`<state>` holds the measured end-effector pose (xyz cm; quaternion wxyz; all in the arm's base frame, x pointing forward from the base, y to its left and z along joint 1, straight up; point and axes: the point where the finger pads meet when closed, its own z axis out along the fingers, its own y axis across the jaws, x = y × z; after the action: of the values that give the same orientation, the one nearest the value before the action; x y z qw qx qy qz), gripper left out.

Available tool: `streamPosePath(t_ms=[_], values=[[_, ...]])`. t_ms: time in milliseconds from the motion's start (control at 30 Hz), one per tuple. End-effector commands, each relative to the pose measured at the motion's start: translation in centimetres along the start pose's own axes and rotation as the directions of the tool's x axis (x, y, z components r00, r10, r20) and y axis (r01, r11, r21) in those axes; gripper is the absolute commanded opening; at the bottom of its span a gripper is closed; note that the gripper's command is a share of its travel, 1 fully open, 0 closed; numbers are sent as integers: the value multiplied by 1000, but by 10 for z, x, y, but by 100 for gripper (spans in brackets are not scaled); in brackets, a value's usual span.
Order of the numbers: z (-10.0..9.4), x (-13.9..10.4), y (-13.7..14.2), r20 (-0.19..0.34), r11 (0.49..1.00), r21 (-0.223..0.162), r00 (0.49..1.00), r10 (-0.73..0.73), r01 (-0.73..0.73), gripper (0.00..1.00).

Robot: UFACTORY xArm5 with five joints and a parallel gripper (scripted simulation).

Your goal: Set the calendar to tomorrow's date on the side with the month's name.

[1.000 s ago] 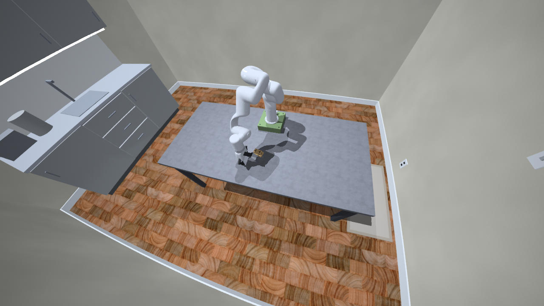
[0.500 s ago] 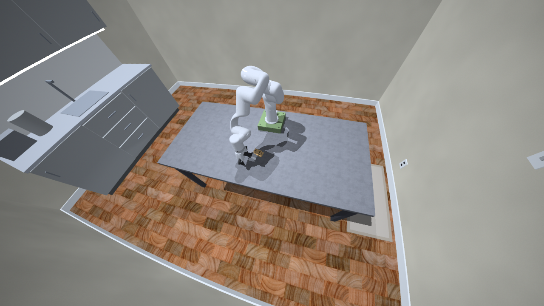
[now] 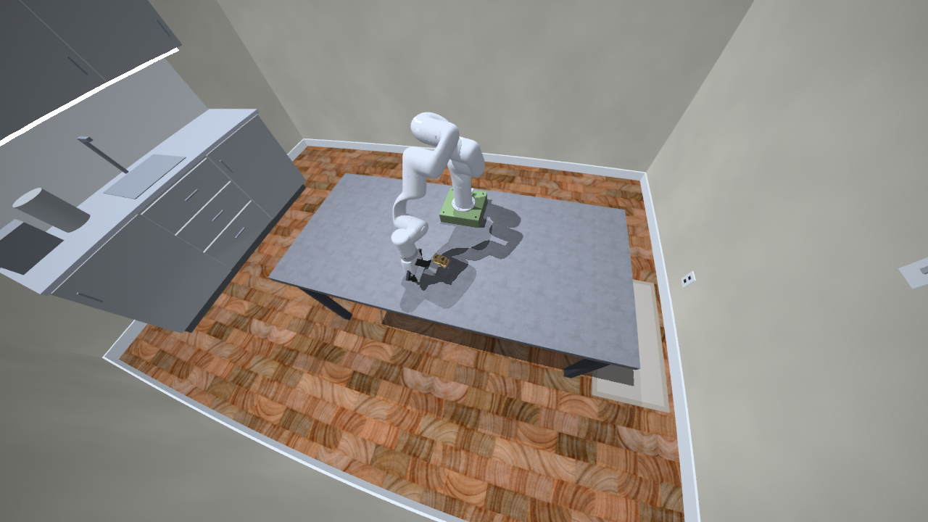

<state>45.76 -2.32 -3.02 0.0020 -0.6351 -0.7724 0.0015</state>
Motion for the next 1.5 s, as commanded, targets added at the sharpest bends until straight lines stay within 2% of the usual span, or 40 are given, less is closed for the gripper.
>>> streamPosePath(t_ms=[0, 300, 467, 733, 900, 1033, 1200, 1367, 1467], values=[[-1, 0, 1, 1, 1000, -3, 1000, 0, 0, 100], [-4, 0, 1, 1, 1000, -3, 1000, 0, 0, 100], [-11, 0, 1, 1, 1000, -3, 1000, 0, 0, 100], [-35, 0, 1, 1, 1000, -3, 1000, 0, 0, 100], [-37, 0, 1, 1, 1000, -3, 1000, -1, 1, 100], [-37, -1, 1, 1, 1000, -3, 1000, -29, 29, 100], [-37, -4, -1, 2, 980, -3, 980, -198, 198, 100], [-37, -13, -6, 2, 976, -3, 976, -218, 218, 100], [-37, -14, -7, 2, 954, -3, 954, -300, 300, 100]])
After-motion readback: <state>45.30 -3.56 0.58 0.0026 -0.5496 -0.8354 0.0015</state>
